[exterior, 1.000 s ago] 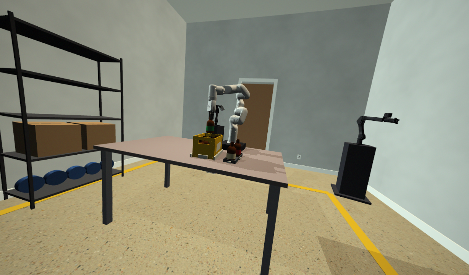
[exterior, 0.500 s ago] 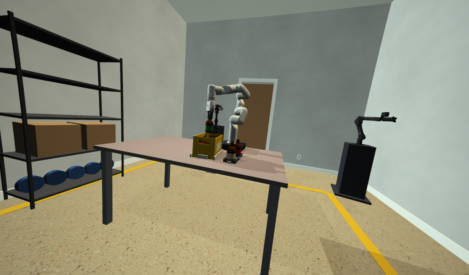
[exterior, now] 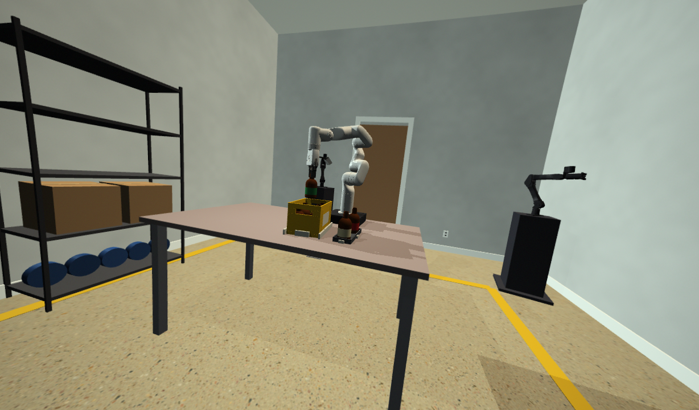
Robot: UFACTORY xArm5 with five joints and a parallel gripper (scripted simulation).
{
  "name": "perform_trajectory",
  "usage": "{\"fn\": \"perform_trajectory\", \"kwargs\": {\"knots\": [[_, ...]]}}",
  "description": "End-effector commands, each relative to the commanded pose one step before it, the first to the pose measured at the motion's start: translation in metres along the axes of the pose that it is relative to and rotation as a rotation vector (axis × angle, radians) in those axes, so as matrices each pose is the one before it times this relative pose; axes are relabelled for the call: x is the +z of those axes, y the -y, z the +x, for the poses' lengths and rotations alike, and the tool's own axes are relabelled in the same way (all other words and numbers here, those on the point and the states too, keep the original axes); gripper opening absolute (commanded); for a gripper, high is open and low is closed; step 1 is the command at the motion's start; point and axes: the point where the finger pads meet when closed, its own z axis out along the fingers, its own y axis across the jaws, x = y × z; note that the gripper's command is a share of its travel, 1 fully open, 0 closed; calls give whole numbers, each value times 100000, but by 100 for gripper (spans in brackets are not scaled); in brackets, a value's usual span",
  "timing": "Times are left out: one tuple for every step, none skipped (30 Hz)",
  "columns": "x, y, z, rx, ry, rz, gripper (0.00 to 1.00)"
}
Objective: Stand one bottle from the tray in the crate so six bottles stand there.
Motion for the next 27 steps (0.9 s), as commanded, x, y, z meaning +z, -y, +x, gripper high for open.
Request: {"fn": "perform_trajectory", "kwargs": {"knots": [[-141, 98, -144, 2, 366, -115, 0], [0, 24, -13, 0, 0, 0, 0], [0, 22, -12, 0, 0, 0, 0], [0, 20, -11, 0, 0, 0, 0], [0, 18, -10, 0, 0, 0, 0], [0, 16, -9, 0, 0, 0, 0], [0, 15, -8, 0, 0, 0, 0], [0, 13, -7, 0, 0, 0, 0], [0, 0, 0, 0, 0, 0, 0], [0, 0, 0, 0, 0, 0, 0], [0, 12, -6, 0, 0, 0, 0], [0, 10, -6, 0, 0, 0, 0], [0, 9, -5, 0, 0, 0, 0], [0, 7, -4, 0, 0, 0, 0], [0, 6, -3, 0, 0, 0, 0], [0, 5, -3, 0, 0, 0, 0], [0, 4, -2, 0, 0, 0, 0], [0, 3, -2, 0, 0, 0, 0], [0, 2, -1, 0, 0, 0, 0], [0, 2, -1, 0, 0, 0, 0], [0, 1, -1, 0, 0, 0, 0], [0, 1, 0, 0, 0, 0, 0], [0, 0, 0, 0, 0, 0, 0], [0, 0, 0, 0, 0, 0, 0], [0, 0, 0, 0, 0, 0, 0], [0, 0, 0, 0, 0, 0, 0], [0, 0, 0, 0, 0, 0, 0]]}}
